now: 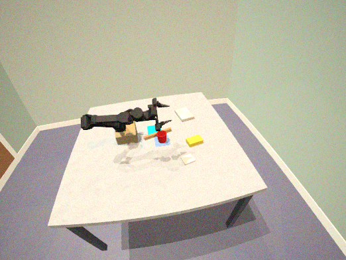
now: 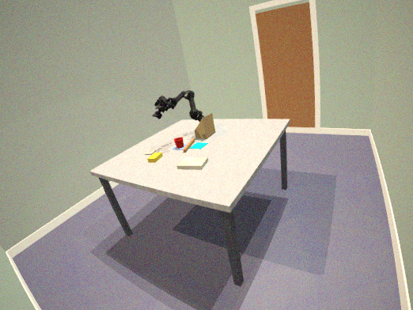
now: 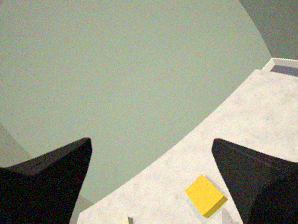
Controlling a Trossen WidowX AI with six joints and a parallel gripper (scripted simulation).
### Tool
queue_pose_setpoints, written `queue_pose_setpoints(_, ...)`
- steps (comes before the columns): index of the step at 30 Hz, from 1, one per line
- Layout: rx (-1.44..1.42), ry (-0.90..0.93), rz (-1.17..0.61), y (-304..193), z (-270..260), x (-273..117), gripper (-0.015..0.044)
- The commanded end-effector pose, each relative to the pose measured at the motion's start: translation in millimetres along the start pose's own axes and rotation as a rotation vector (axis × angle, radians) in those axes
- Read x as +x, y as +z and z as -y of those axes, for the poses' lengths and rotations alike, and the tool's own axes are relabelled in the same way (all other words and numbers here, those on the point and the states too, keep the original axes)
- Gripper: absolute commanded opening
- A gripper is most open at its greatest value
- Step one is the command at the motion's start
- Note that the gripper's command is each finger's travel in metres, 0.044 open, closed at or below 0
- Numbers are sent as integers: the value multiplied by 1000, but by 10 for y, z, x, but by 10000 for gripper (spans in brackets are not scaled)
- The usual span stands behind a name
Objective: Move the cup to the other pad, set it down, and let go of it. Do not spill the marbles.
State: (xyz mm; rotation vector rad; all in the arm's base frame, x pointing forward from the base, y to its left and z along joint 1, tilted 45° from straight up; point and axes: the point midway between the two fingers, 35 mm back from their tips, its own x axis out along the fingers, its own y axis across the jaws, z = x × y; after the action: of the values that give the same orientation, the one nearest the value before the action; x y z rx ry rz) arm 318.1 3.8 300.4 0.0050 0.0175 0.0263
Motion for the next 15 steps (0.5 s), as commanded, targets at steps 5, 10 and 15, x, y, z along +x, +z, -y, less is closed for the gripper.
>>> queue_pose_setpoints(5, -157, -71, -327, -667, 50, 233, 269)
queue_pose_setpoints(10, -476, -89, -801, -1550, 110, 218, 148)
queue_pose_setpoints(15, -885, -2, -1256, -2159, 200, -63, 148)
